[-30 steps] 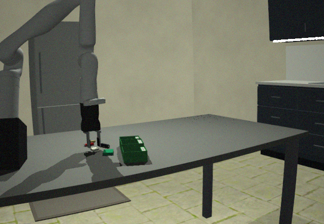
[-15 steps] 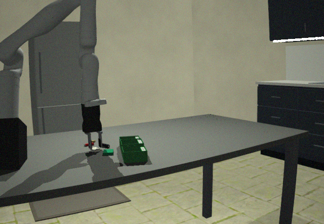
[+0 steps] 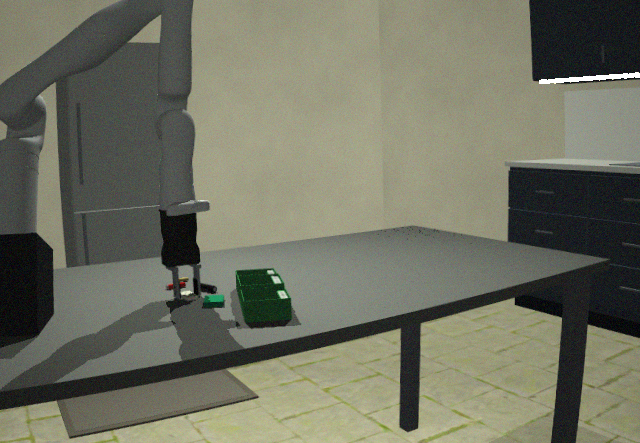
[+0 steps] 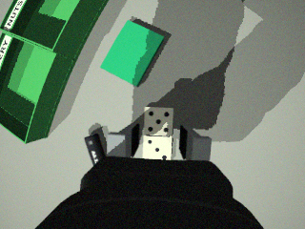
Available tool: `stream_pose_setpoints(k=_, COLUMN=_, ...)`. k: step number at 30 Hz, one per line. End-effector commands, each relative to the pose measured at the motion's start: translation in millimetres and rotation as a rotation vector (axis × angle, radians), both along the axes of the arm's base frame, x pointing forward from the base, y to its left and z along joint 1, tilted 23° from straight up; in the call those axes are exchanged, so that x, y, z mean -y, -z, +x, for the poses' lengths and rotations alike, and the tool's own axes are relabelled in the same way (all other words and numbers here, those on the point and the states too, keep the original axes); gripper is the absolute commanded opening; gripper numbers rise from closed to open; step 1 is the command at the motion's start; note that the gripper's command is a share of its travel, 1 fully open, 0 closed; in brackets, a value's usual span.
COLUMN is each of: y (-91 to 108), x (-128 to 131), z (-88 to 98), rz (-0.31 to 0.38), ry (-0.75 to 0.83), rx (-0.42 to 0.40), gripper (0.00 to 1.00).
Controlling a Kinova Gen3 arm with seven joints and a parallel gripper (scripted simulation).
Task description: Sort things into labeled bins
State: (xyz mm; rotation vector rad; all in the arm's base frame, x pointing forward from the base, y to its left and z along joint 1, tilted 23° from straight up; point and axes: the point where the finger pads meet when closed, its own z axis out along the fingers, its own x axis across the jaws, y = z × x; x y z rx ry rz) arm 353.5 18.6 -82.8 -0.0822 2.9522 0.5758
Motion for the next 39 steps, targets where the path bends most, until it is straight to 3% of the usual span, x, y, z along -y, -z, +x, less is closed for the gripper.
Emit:
stream_pose_setpoints(k=1, y=-0.2, x=0.5, z=0.7, rz=0.000, ry=0.000, rx=0.001, gripper=0.79)
stream_pose_setpoints(k=4, y=-0.1, x=0.8, z=1.1, rz=0.000, ry=0.000, rx=0.001, gripper=0.79)
stream_pose_setpoints(k=5, y=-0.1, x=0.8, z=1.1, rz=0.000, ry=0.000, rx=0.001, gripper=0.49)
stream_pose_setpoints(k=36, y=-0.1, x=0.8, z=1.1, rz=-0.001, ry=0.000, rx=0.001, gripper=0.49)
stream_pose_setpoints(k=39, y=-9.2, x=4.6, z=-0.1, rz=0.000, ry=0.000, rx=0.001, gripper=0.49)
